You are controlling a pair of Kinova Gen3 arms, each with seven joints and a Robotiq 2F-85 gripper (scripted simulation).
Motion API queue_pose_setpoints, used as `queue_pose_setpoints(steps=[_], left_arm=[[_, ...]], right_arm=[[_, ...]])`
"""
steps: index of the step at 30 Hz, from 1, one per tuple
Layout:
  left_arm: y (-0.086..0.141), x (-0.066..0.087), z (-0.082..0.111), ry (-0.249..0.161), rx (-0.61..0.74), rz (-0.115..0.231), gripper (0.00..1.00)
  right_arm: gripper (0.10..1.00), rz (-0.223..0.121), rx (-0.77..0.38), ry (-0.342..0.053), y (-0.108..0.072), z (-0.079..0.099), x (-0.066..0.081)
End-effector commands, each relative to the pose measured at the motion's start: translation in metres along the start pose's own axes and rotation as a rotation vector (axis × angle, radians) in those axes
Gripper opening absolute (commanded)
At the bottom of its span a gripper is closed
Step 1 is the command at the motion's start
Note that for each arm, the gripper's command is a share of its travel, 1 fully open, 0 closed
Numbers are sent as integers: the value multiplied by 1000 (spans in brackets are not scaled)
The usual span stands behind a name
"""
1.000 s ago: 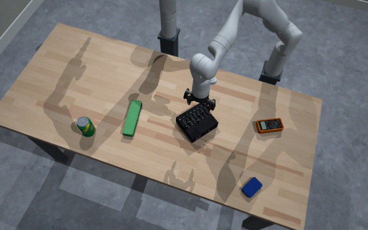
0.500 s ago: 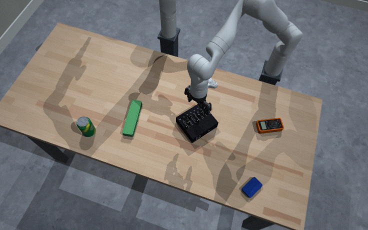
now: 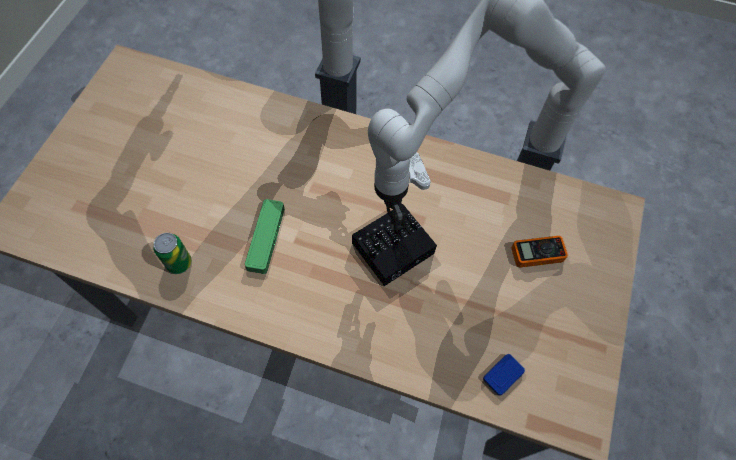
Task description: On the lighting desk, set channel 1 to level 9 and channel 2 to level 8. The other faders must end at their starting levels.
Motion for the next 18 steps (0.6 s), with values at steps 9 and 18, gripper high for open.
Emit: queue_pose_setpoints(steps=[9,18], left_arm=[[-16,-12,-3,-5,-428,13,1000],[-30,-21,-5,-14,-783,19,1000]], right_arm=[[1000,0,0,-2,0,0,1],[1000,0,0,-2,0,0,1]])
Point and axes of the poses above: on each arm, the point where the finger pads meet when closed, its own x axis back along the fingers, its own y axis across the jaws, z = x × y, the point moved 4 cm from there along x, back along the fingers, and after that the axes turned 11 degrees about x, right-handed, at the moved point
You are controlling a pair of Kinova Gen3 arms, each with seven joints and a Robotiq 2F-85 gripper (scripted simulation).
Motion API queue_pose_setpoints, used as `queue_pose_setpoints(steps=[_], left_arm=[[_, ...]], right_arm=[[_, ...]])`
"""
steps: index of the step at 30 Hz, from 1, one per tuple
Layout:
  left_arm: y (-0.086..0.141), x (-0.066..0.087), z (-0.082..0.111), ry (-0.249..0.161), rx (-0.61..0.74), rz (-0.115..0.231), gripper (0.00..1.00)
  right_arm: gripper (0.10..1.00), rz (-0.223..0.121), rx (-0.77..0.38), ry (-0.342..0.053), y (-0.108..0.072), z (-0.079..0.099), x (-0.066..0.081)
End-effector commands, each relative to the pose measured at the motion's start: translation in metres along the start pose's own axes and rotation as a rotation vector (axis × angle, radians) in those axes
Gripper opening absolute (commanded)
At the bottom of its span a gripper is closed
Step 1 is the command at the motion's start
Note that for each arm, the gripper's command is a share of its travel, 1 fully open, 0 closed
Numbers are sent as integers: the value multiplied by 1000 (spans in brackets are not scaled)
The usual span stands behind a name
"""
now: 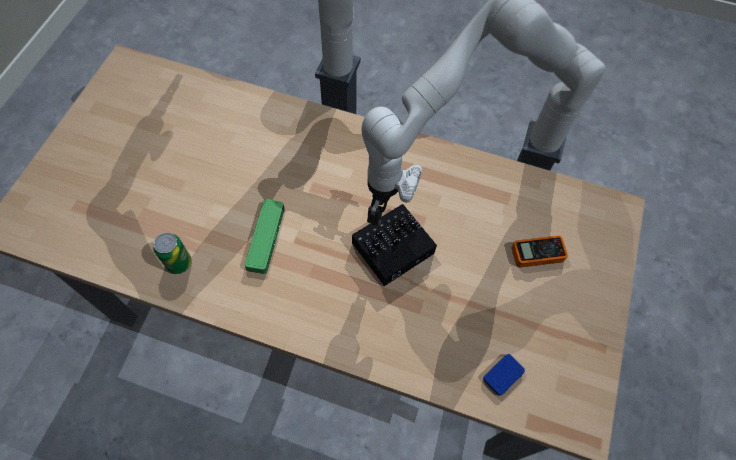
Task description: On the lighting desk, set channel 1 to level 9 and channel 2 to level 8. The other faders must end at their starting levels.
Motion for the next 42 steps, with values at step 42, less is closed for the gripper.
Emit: queue_pose_setpoints(steps=[42], left_arm=[[-17,-11,-20,-31,-606,0,1000]], right_arm=[[1000,0,0,-2,0,0,1]])
Point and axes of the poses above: on each arm, the point where the finger pads meet when closed, its own x axis back along the fingers, its own y axis across the jaws, z = x × y, the point moved 4 cm from there along x, back along the fingers, and after that the axes turned 11 degrees about x, right-handed, at the moved point
